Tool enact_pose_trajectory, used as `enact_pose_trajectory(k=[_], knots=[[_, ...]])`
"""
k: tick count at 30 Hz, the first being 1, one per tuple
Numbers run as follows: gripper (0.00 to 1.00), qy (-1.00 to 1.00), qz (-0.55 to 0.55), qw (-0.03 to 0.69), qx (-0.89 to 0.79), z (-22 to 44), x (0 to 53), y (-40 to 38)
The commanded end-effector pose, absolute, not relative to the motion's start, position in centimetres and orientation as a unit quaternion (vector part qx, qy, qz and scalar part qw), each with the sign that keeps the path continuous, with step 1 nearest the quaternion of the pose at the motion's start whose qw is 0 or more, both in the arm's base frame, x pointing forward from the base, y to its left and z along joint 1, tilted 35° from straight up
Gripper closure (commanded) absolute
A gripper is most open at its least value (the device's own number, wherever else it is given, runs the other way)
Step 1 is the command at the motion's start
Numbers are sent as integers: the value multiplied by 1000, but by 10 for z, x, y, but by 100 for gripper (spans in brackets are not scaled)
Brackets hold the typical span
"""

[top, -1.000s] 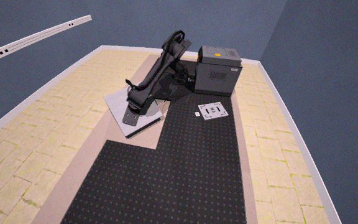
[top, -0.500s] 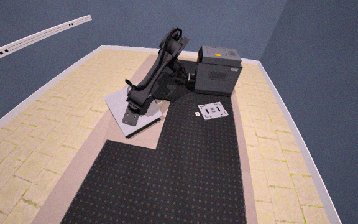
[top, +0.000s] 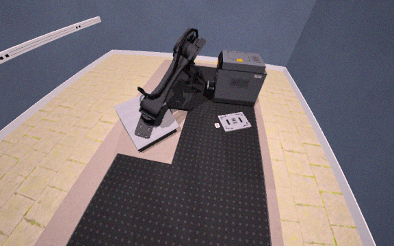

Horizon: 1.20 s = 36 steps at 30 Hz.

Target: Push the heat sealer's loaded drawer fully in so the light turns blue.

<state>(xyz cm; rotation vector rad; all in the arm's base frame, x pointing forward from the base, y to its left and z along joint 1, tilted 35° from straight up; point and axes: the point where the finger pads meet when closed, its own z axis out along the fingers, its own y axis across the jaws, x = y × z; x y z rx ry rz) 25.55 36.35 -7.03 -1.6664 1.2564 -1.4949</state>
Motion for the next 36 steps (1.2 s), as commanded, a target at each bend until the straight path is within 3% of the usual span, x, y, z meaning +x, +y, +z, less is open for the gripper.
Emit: enact_pose_trajectory(k=[1,36], knots=[[70,476,-557,301,-611,-59,243,380],[70,478,-554,301,-612,-52,212,386]])
